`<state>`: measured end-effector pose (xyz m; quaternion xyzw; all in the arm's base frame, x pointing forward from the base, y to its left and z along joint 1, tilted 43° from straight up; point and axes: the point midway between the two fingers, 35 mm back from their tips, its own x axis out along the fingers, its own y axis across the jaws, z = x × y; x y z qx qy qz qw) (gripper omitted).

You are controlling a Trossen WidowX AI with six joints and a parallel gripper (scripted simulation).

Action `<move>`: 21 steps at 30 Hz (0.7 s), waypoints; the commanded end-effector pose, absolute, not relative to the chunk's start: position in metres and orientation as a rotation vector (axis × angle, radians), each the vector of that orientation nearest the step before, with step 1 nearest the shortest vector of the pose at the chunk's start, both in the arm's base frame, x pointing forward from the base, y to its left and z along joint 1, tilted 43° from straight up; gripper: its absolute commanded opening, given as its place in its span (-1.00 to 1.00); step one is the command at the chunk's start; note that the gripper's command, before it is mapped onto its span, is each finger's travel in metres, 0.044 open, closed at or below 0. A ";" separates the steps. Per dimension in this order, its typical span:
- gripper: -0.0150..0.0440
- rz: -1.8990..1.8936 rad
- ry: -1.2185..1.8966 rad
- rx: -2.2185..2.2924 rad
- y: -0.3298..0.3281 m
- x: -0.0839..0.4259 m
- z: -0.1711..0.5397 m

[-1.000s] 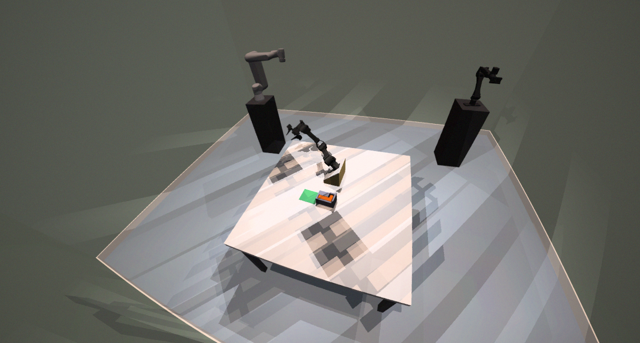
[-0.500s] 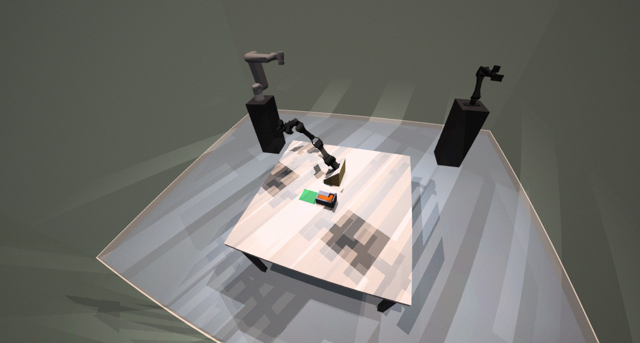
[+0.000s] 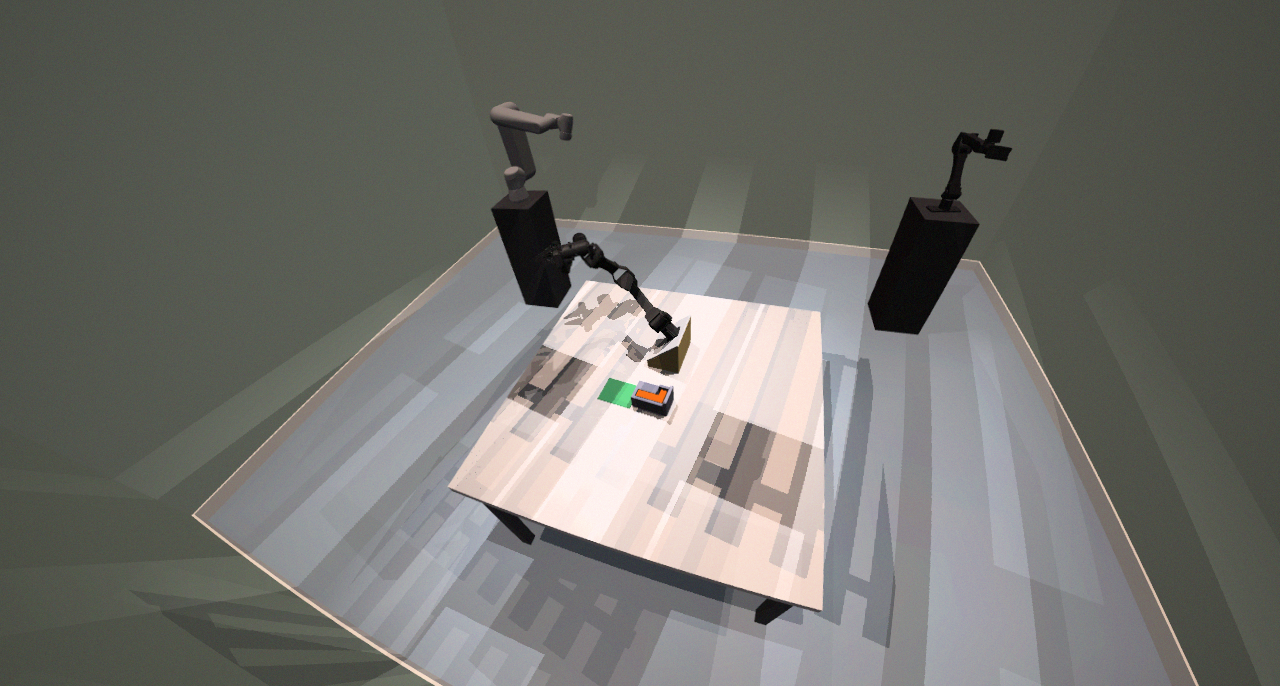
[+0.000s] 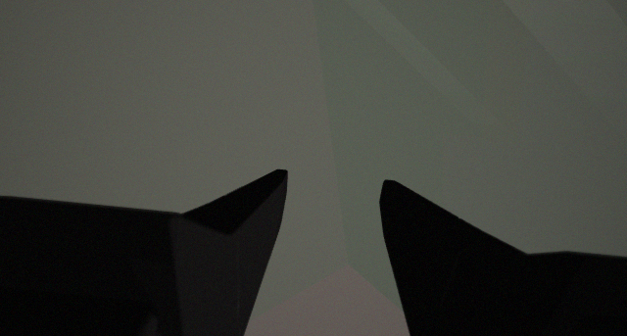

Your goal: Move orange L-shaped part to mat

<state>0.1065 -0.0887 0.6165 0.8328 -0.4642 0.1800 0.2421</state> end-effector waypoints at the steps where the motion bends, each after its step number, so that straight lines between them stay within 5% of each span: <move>1: 0.12 0.355 -1.130 2.129 -0.062 0.156 0.605; 21: 0.12 -0.372 -0.197 1.192 0.053 0.394 0.394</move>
